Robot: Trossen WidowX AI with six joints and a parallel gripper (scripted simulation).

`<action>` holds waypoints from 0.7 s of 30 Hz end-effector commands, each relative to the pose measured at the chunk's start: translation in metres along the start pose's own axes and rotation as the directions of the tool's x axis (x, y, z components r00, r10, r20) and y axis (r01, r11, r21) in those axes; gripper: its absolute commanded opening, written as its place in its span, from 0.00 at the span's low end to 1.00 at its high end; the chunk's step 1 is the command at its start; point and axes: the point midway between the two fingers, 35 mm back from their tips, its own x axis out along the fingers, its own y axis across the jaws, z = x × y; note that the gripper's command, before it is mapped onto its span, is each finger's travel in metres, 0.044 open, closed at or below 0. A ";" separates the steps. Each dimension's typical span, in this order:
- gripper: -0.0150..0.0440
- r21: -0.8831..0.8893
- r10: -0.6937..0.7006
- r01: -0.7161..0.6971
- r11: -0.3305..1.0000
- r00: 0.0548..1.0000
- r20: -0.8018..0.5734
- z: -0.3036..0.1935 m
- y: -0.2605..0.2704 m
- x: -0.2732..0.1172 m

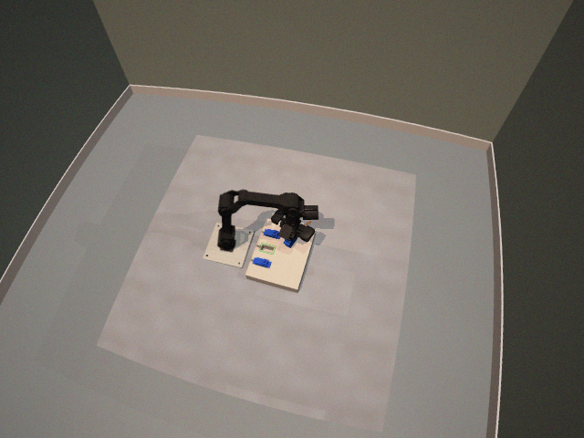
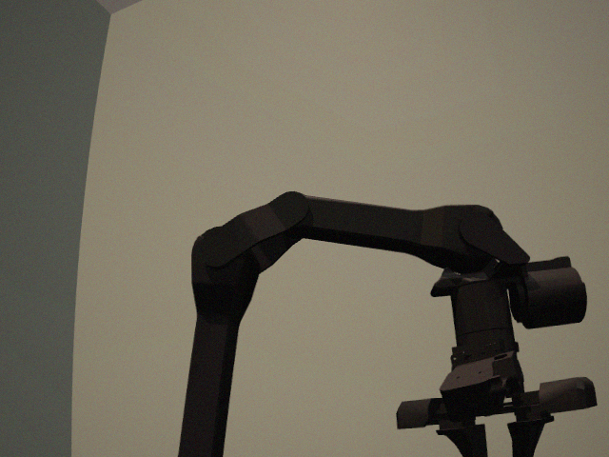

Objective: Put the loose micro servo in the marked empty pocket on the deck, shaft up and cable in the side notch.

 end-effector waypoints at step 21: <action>0.25 0.005 0.007 -0.007 1.000 1.000 -0.007 0.012 -0.005 -0.007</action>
